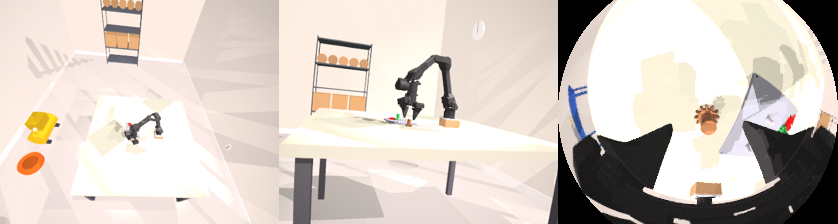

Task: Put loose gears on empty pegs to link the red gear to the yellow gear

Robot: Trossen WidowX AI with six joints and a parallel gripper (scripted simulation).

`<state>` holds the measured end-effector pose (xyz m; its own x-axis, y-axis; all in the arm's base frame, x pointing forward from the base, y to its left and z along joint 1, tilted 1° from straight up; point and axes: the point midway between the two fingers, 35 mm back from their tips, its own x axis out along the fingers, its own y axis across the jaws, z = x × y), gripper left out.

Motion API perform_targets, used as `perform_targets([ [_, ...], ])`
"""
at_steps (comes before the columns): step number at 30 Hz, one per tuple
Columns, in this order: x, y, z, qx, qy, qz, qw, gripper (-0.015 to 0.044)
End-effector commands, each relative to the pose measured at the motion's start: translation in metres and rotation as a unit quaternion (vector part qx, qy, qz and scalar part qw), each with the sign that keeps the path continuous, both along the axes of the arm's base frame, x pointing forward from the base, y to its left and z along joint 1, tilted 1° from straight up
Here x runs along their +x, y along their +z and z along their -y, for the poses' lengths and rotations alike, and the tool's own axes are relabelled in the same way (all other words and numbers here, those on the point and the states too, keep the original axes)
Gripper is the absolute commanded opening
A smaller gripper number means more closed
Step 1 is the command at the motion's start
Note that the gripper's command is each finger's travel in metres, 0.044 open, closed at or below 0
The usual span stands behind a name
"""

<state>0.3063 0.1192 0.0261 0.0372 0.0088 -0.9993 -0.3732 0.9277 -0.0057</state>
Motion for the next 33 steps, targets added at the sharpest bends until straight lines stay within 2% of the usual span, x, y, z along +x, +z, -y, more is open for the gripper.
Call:
perform_targets([
  [1,-0.0027,-0.0114,0.0009,-0.002,-0.002,-0.008,1.000,0.0440],
  [17,-0.0027,-0.0137,0.0010,-0.002,-0.002,-0.008,1.000,0.0440],
  [31,-0.0027,-0.0137,0.0010,-0.002,-0.002,-0.008,1.000,0.0072],
  [33,-0.0027,-0.0137,0.0010,-0.002,-0.002,-0.008,1.000,0.0059],
])
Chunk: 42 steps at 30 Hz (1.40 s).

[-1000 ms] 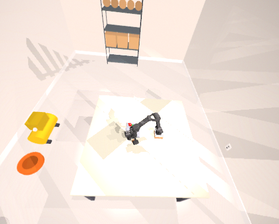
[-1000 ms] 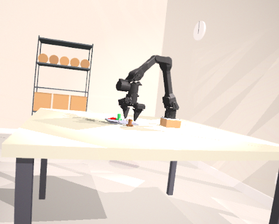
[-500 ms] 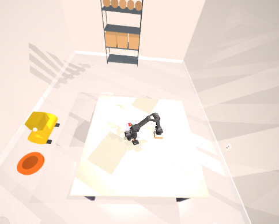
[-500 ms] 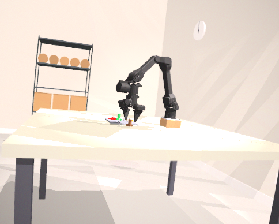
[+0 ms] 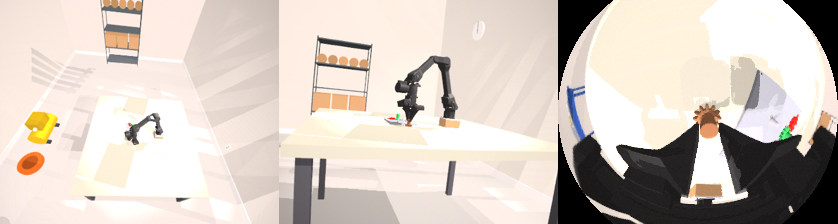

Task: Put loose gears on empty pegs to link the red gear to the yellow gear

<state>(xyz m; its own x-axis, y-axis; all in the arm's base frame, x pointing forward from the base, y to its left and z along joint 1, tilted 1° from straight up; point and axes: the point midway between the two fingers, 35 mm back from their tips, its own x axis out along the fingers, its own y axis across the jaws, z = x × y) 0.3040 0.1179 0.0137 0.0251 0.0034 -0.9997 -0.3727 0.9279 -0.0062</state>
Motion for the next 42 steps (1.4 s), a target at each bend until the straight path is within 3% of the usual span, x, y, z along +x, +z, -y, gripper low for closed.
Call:
perform_targets([
  [1,-0.001,-0.001,0.000,0.001,-0.001,-0.002,1.000,0.0053],
  [7,-0.001,-0.001,0.000,0.001,-0.001,-0.002,1.000,0.0000],
  [42,0.005,0.084,-0.007,0.001,-0.001,-0.001,1.000,0.0000],
])
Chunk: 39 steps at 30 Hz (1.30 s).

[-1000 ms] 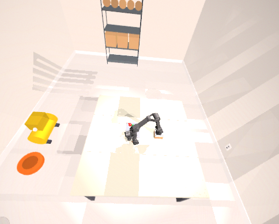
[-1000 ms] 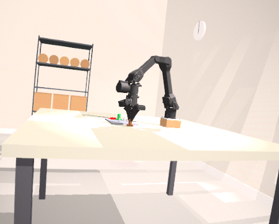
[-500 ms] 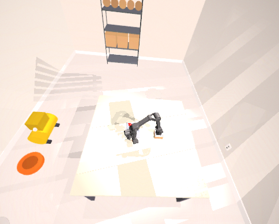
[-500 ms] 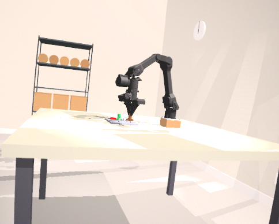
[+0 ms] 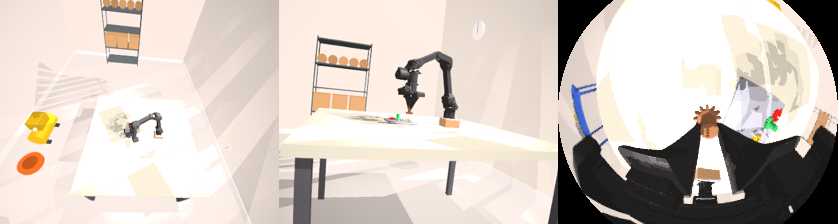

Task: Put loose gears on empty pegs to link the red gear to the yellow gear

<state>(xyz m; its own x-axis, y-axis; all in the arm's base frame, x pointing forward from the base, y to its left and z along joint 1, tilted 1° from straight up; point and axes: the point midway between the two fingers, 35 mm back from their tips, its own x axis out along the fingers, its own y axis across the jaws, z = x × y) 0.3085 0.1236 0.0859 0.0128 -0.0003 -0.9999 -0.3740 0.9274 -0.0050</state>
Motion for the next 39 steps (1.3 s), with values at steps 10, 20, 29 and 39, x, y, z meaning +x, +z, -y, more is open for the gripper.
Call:
perform_targets([
  [10,-0.003,0.038,-0.001,0.003,-0.002,0.005,1.000,0.0000],
  [20,-0.009,0.065,0.000,0.003,-0.002,0.004,1.000,0.0000],
  [29,-0.009,0.069,0.006,0.003,-0.002,0.004,1.000,0.0000],
  [39,-0.001,0.058,0.029,0.002,-0.002,0.005,1.000,0.0000],
])
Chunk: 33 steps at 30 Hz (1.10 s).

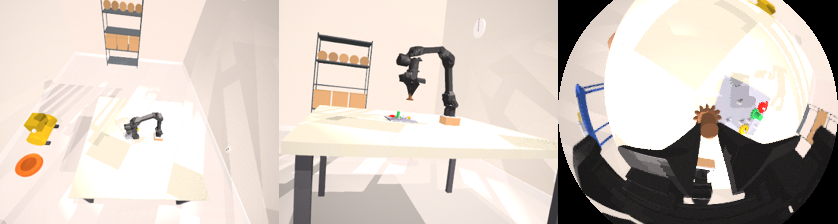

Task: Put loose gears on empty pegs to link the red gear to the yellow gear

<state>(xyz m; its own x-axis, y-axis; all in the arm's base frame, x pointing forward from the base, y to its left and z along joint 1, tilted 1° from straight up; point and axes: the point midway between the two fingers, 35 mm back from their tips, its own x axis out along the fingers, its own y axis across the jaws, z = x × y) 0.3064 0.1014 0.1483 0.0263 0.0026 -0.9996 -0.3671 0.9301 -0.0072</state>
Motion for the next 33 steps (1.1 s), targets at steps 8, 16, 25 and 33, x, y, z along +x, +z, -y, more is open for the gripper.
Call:
perform_targets([
  [8,0.005,-0.012,0.026,-0.001,0.002,-0.002,1.000,0.0000],
  [16,0.008,-0.020,0.045,-0.002,0.002,-0.001,1.000,0.0000],
  [25,0.009,-0.030,0.067,-0.003,0.002,-0.001,1.000,0.0000],
  [33,0.009,-0.038,0.086,-0.004,0.002,-0.001,1.000,0.0000],
])
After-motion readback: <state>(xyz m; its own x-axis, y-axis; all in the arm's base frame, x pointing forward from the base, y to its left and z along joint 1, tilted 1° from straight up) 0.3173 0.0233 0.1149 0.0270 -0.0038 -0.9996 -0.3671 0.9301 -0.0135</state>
